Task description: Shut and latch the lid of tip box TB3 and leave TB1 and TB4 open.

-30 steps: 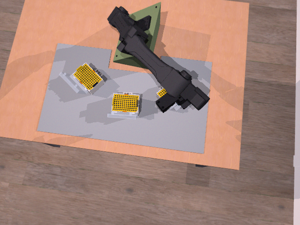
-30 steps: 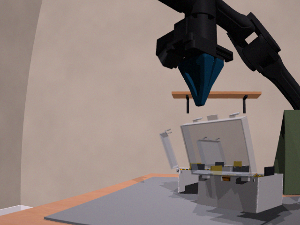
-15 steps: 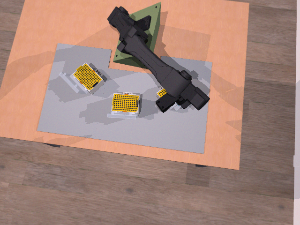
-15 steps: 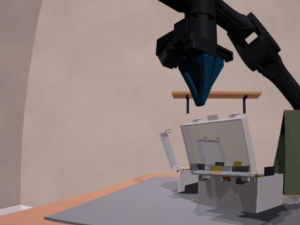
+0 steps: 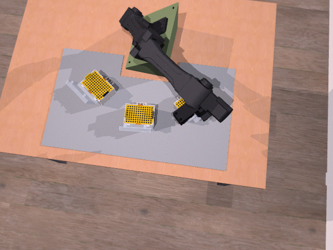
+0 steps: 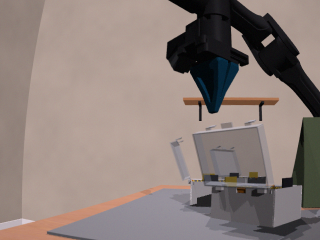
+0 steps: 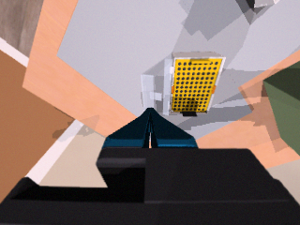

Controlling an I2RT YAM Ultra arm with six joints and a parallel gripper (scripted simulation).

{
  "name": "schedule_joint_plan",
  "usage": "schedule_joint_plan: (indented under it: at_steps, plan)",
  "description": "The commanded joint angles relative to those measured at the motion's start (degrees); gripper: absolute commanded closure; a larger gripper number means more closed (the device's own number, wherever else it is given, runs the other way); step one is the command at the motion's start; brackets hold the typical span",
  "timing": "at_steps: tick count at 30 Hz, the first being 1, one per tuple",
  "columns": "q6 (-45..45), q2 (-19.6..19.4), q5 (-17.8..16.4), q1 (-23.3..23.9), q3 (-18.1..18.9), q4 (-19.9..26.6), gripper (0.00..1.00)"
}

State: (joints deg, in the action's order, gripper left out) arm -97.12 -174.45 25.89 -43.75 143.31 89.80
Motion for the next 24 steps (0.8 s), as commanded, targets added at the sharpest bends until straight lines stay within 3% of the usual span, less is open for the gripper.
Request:
schedule_joint_plan:
  at_steps: [1,24]
  plan:
    - [0.01,0.48,0.06,-0.29,0.3,0.2,1.0]
    - [0.02,-0.16,0.04,-0.28,0.99,0.2,1.0]
